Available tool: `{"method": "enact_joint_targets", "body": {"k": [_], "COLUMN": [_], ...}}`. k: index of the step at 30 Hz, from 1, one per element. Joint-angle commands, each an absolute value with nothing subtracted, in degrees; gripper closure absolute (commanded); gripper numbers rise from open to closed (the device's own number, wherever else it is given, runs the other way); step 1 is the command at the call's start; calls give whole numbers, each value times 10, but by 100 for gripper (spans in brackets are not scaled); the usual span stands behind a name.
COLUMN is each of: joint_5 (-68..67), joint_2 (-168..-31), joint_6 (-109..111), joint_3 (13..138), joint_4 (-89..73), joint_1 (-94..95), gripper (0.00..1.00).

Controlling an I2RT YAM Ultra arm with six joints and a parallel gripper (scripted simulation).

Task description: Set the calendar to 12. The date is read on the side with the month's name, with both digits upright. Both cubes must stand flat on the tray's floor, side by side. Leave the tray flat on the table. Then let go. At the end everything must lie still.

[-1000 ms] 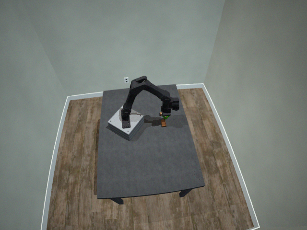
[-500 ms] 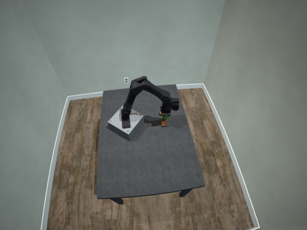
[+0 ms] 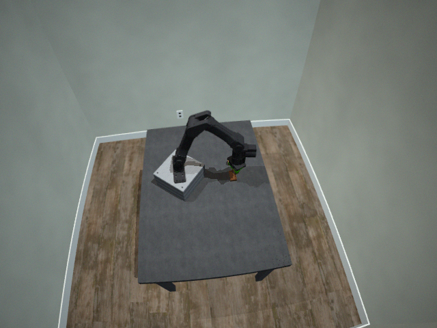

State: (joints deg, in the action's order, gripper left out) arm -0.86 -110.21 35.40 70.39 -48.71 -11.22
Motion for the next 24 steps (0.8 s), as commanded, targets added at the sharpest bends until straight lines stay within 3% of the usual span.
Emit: {"method": "enact_joint_targets", "body": {"k": [1, 24], "joint_5": [-8, -6], "joint_2": [-1100, -1120], "joint_6": [477, 947], "joint_3": [709, 727], "joint_4": [-487, -485], "joint_1": [-125, -191], "gripper": [74, 74]}}
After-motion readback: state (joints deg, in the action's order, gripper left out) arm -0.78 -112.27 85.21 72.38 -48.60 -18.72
